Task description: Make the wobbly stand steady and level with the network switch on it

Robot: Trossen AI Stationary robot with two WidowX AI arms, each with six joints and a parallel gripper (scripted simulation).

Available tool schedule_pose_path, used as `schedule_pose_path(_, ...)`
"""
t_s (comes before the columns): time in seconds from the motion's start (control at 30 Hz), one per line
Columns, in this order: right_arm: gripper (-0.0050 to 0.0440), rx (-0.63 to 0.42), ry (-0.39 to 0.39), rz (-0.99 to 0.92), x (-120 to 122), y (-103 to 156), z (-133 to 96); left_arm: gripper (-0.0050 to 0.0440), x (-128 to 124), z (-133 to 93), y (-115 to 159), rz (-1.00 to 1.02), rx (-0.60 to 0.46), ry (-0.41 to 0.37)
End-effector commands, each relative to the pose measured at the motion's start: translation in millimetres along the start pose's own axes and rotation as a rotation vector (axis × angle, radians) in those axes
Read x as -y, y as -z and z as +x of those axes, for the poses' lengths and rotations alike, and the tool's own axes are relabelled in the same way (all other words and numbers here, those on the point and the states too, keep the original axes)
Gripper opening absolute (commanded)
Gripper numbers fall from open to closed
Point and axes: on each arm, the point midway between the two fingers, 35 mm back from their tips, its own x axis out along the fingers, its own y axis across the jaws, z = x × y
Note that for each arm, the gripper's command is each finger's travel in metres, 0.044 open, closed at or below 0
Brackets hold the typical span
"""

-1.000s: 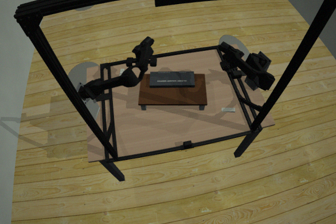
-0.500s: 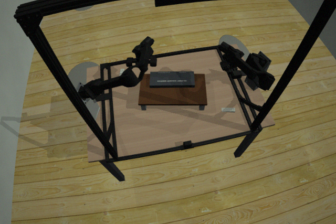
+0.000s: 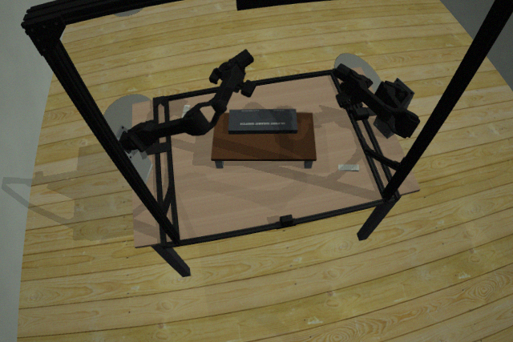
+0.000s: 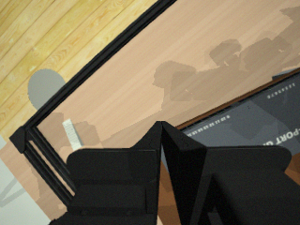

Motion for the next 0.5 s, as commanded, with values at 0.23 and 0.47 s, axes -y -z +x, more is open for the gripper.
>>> schedule_pose_path(0.23,0.0000,0.000,0.000,0.000,0.0,0.0,0.0,0.0000,34.7,-20.9,-40.6,0.223,0.187,0.008)
schedule_pose_path(0.47,0.0000,0.000,0.000,0.000,0.0,0.0,0.0,0.0000,93.2,-64.0,-89.7,0.509,0.470,0.008)
